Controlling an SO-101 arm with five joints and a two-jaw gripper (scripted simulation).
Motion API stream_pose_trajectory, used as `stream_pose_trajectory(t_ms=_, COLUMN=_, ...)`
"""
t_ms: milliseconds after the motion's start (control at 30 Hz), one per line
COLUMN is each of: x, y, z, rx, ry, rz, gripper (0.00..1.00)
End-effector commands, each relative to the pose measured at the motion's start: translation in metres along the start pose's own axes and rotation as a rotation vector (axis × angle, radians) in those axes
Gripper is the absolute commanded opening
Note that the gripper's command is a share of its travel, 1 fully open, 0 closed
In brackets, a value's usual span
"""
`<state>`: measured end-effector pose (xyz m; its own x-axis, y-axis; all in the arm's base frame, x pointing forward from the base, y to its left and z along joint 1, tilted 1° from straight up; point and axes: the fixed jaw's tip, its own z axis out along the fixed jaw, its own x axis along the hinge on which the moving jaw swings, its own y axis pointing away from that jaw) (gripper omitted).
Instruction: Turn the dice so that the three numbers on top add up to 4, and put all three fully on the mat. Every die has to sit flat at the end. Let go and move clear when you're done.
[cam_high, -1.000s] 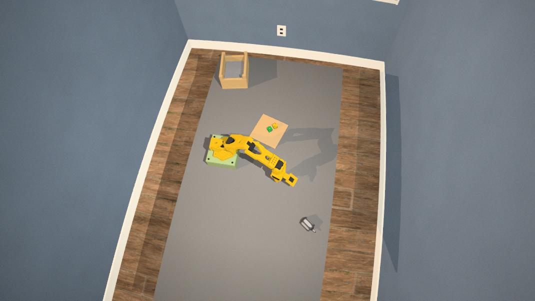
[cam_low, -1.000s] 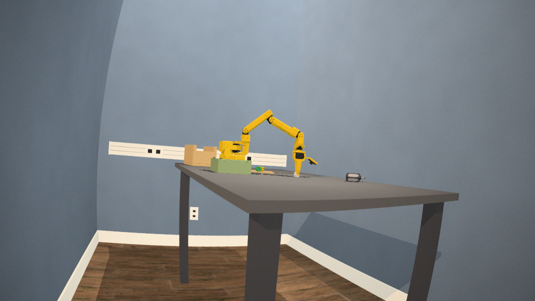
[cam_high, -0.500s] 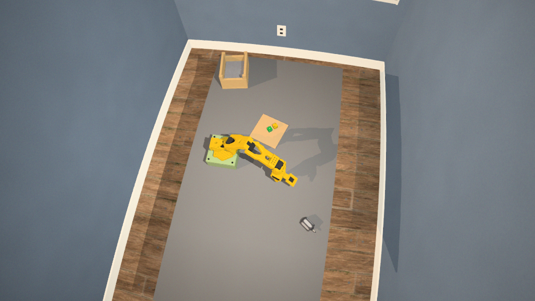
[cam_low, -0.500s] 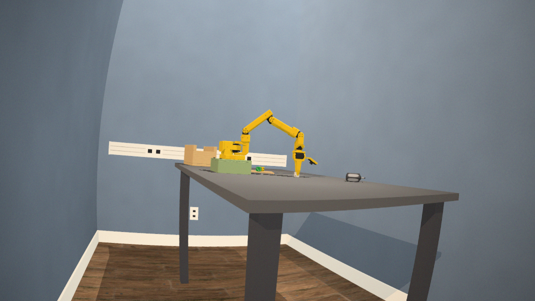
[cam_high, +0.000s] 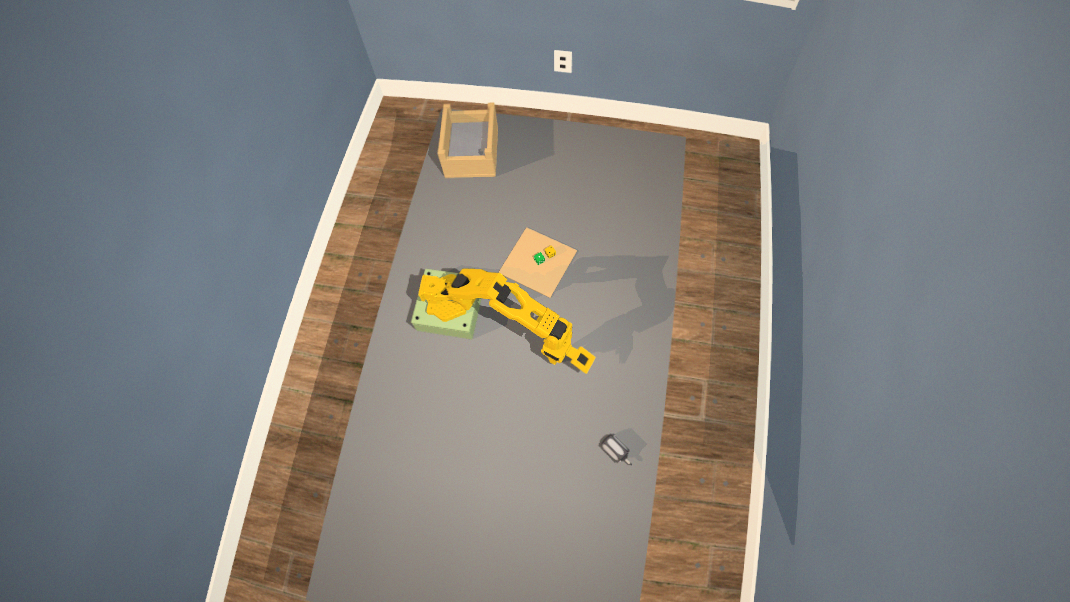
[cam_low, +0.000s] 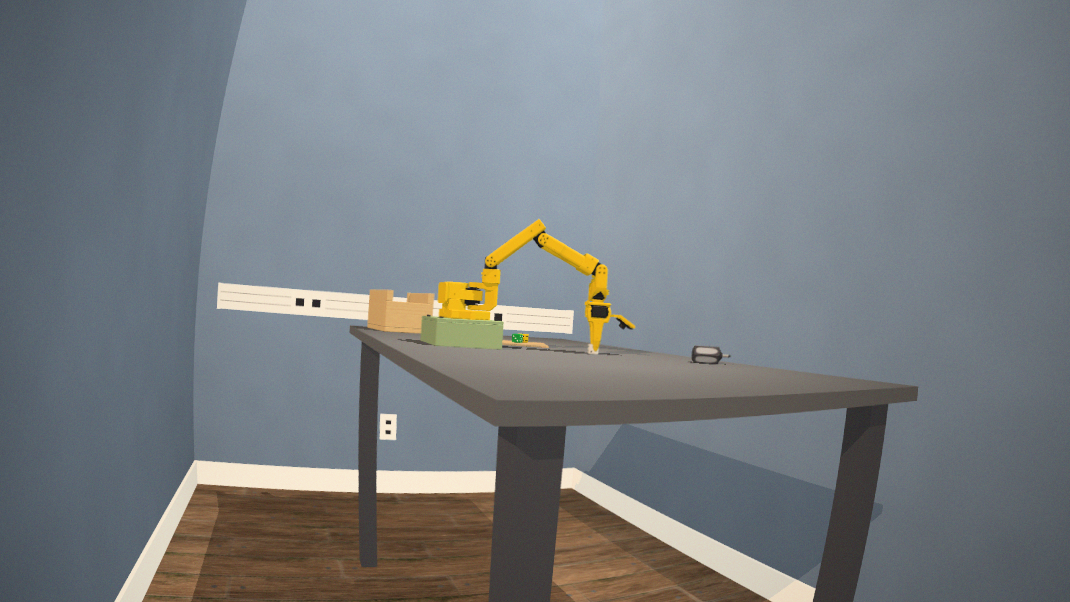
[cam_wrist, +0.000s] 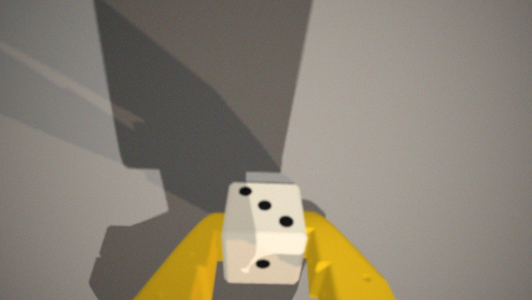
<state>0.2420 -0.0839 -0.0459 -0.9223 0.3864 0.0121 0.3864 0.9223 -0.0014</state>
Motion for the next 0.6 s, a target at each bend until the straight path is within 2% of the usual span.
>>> stream_pose_trajectory(t_ms=0, x=0.005, y=-0.002, z=-0.001, rx=0.000, ry=0.028, rz=-0.002, gripper=0.00)
stream_pose_trajectory(t_ms=200, x=0.004, y=0.000, z=-0.018, rx=0.000, ry=0.028, rz=-0.002, gripper=0.00)
stream_pose_trajectory(t_ms=267, x=0.004, y=0.000, z=-0.018, rx=0.000, ry=0.028, rz=-0.002, gripper=0.00)
stream_pose_trajectory(t_ms=567, x=0.005, y=0.002, z=-0.040, rx=0.000, ry=0.028, rz=-0.002, gripper=0.00)
